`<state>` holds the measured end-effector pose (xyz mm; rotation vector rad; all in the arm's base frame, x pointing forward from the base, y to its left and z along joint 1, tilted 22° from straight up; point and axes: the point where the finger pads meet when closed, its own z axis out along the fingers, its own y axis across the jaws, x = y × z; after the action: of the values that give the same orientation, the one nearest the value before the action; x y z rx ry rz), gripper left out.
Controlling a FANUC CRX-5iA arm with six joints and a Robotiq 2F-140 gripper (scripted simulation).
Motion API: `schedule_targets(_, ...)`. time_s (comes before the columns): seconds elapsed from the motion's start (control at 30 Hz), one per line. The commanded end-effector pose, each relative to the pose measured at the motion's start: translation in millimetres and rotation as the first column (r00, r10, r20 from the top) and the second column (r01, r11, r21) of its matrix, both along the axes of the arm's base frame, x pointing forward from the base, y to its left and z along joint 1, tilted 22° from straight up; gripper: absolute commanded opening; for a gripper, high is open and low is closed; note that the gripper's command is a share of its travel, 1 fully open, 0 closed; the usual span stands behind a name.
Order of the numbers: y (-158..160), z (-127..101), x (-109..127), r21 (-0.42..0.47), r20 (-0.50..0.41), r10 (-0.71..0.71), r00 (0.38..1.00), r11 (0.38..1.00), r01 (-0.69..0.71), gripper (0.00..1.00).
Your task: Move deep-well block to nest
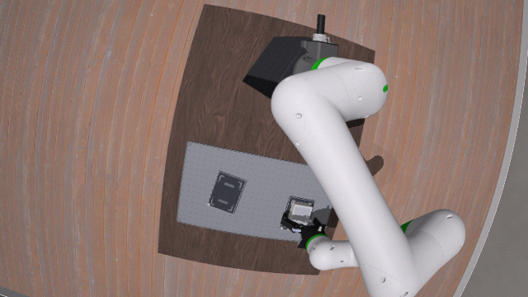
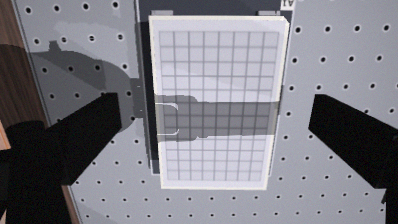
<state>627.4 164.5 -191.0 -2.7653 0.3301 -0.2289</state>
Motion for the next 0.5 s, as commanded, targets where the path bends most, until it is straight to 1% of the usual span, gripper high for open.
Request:
schedule_targets(0.0,1.2,-3.3,1.8,0.0,0.002,0.0,1.0,1.0,0.0,1.0)
schedule_targets(0.2,4.4,-12.6,3.7,0.0,0.002,0.0,1.0,1.0,0.0,1.0)
schedule_targets(0.47,4.5,-12.7,3.8,0.0,0.002,0.0,1.0,1.0,0.0,1.0)
